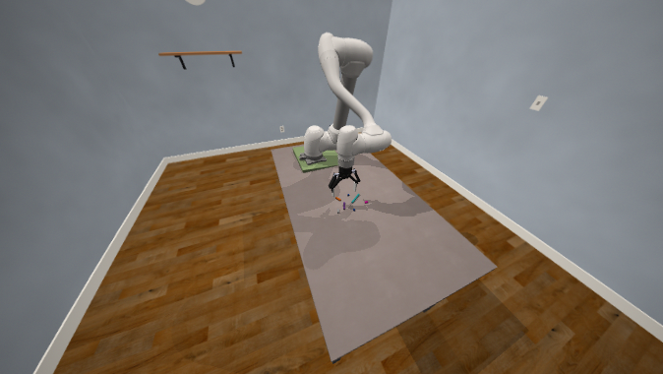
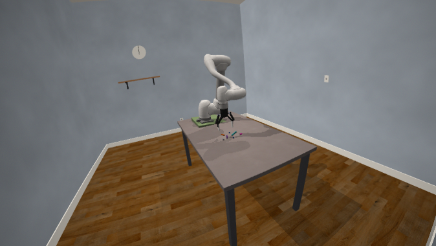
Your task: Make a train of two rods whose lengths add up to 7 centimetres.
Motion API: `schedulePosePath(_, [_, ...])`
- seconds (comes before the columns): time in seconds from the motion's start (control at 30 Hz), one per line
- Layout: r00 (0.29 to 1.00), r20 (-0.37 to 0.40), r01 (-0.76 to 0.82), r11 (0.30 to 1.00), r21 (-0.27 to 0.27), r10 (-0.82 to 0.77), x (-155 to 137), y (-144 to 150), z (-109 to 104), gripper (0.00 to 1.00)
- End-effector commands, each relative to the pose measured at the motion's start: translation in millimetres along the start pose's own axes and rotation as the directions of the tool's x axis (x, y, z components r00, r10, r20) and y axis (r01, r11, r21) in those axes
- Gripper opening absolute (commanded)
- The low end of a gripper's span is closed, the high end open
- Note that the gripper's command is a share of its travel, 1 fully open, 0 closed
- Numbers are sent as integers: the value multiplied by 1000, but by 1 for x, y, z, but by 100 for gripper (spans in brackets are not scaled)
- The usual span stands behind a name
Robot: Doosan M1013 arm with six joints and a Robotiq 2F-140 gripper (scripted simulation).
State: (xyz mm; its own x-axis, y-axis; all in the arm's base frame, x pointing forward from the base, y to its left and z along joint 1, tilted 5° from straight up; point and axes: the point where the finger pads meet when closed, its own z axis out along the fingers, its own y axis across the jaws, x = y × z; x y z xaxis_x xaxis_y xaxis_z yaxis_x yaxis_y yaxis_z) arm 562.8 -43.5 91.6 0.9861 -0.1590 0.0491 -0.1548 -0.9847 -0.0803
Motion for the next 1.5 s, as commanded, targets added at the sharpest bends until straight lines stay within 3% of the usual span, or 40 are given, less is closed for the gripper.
schedulePosePath(0.0, [986, 1, -166, 986, -13, 166, 6, 5, -1, 100])
schedulePosePath(0.33, [886, -3, -465, 885, -13, 465, 18, 14, -4, 100])
schedulePosePath(0.4, [886, -3, -465, 885, -13, 465, 18, 14, -4, 100])
schedulePosePath(0.43, [839, -4, -544, 839, -12, 544, 21, 17, -5, 100])
schedulePosePath(0.63, [731, -6, -682, 731, -11, 682, 28, 23, -6, 100])
schedulePosePath(0.9, [537, -9, -844, 537, -9, 843, 37, 31, -9, 100])
schedulePosePath(0.97, [537, -9, -844, 537, -9, 843, 37, 31, -9, 100])
schedulePosePath(1.0, [457, -10, -890, 457, -8, 890, 40, 34, -9, 100])
schedulePosePath(1.47, [46, -12, -999, 46, -3, 999, 55, 49, -13, 100])
